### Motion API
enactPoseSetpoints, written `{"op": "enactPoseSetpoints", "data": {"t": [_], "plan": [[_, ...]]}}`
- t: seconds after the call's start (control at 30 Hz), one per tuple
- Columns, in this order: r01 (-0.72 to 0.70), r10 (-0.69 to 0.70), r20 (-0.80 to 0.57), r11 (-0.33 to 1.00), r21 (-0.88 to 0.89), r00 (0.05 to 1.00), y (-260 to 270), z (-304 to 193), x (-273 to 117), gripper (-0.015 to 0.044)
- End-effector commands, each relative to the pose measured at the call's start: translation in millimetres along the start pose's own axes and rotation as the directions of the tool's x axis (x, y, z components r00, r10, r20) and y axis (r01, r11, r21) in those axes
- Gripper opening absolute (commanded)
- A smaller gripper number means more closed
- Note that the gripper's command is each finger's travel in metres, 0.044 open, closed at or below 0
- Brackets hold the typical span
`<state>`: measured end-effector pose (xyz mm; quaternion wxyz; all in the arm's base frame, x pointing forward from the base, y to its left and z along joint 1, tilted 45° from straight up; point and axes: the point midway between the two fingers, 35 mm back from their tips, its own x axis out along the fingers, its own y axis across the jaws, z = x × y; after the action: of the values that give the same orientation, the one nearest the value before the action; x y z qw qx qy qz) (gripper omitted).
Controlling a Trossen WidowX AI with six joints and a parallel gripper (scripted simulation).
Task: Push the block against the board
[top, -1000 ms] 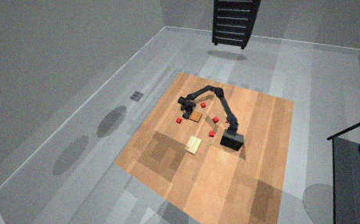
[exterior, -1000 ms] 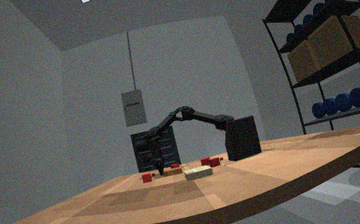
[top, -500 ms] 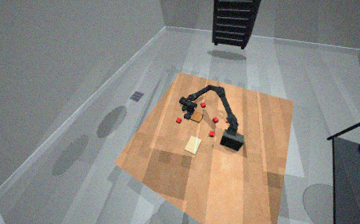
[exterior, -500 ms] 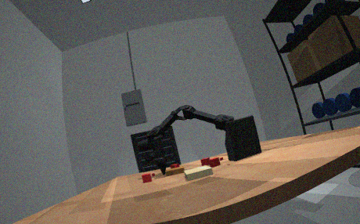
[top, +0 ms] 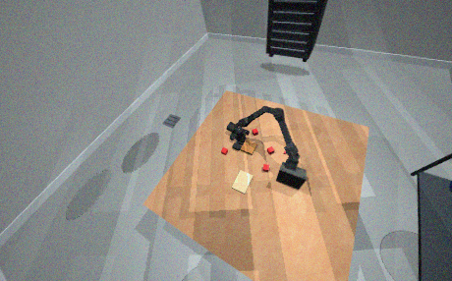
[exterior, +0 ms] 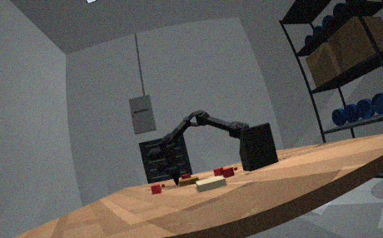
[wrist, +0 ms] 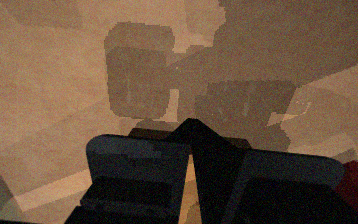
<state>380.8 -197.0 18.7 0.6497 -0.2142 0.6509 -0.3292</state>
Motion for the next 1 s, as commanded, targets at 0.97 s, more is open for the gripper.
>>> {"op": "enactPoseSetpoints", "data": {"t": [0.97], "plan": [[-0.002,0.002,-0.004,1.0,-0.009,1.0,1,-37,0,0.0]]}}
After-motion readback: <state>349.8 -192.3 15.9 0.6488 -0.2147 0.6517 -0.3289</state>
